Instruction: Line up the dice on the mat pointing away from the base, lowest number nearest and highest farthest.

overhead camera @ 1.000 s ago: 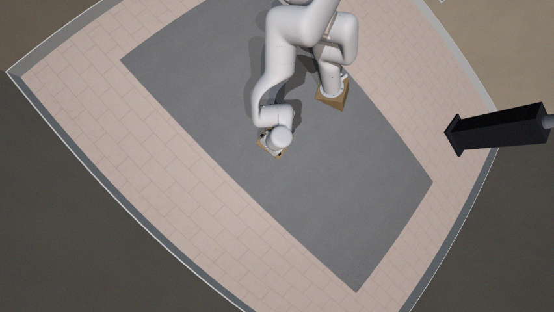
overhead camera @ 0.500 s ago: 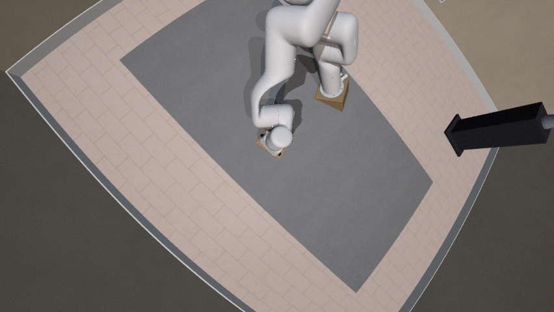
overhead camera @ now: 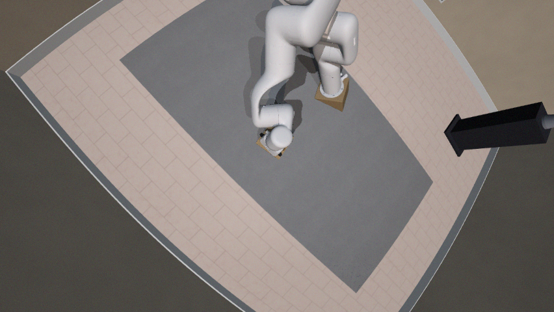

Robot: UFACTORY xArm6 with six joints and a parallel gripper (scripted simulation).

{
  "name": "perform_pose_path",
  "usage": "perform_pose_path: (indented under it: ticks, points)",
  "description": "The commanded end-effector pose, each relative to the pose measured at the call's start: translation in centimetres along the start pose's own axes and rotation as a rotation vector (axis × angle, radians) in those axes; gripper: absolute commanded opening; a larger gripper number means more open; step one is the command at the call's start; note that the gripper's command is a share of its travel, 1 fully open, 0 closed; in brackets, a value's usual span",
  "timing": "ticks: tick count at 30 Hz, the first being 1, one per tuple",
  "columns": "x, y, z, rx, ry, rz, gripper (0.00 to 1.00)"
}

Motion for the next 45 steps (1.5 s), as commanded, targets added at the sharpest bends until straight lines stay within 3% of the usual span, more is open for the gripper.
perform_pose_path:
  ticks: [1,9,27,36,37,45]
  points:
    - [-0.1,0.1,0.0,0.0,-0.001,-0.003,0.42]
    - [-0.1,1.0,0.0,0.0,-0.001,-0.003,0.42]
    - [-0.1,8.4,0.0,0.0,-0.001,-0.003,0.42]
    - [-0.1,9.1,0.0,0.0,-0.001,-0.003,0.42]
    - [-0.1,9.1,0.0,0.0,-0.001,-0.003,1.0]
    - [-0.1,9.1,0.0,0.0,-0.001,-0.003,1.0]
Point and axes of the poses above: the point where the finger pads meet when closed, its own y axis back along the fingers, its own z axis across the jaws, x = y × z, the point moved 5 cm from there along y, back along the fingers, and after that the axes turned 14 degrees about y, right-handed, at the moved point
